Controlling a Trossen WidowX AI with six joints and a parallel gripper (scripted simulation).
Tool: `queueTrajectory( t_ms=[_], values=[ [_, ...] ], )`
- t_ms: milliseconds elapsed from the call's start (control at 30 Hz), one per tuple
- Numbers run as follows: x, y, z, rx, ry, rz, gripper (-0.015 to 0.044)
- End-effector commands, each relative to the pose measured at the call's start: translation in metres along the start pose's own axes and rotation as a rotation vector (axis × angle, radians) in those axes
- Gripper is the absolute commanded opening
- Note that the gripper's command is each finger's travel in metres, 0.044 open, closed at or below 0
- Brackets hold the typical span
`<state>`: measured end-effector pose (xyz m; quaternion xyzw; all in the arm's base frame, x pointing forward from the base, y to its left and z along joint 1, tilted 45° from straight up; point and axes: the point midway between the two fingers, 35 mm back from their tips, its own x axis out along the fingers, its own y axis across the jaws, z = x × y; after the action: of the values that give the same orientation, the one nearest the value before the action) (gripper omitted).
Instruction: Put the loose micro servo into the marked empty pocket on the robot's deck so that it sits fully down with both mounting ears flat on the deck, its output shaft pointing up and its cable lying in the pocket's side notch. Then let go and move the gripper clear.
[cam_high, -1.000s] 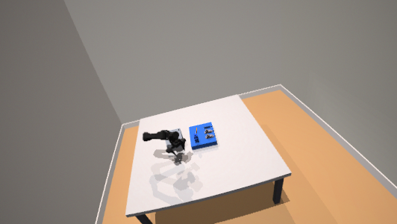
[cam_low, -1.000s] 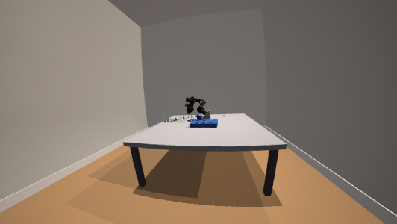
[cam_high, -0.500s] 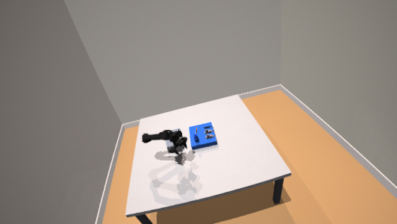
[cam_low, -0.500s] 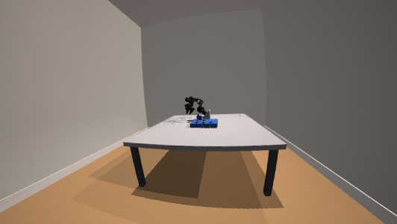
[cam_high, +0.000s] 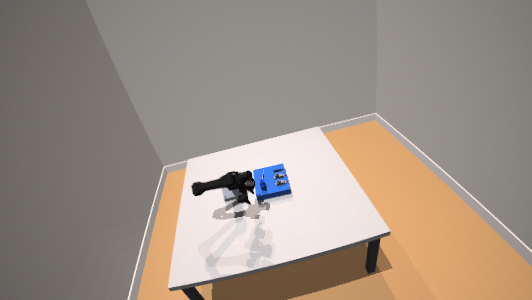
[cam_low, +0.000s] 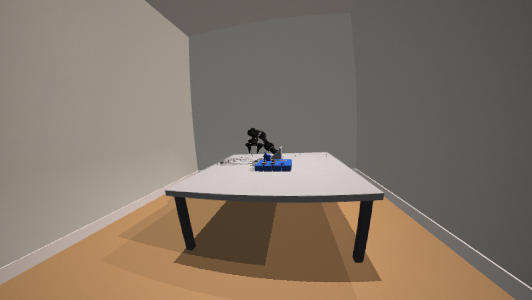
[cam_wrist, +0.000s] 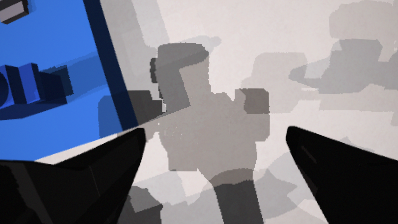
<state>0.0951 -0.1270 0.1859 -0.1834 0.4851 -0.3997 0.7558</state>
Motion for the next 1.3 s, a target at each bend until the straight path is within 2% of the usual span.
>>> queueTrajectory(
  t_ms=[0,467,1267],
  values=[
    [0.000,0.011,0.012,-0.136,0.014,0.044,0.0440],
    [-0.001,0.048,0.033,-0.499,0.054,0.149,0.0440],
    [-0.010,0.132,0.054,-1.290,0.143,0.274,0.0440]
  ],
)
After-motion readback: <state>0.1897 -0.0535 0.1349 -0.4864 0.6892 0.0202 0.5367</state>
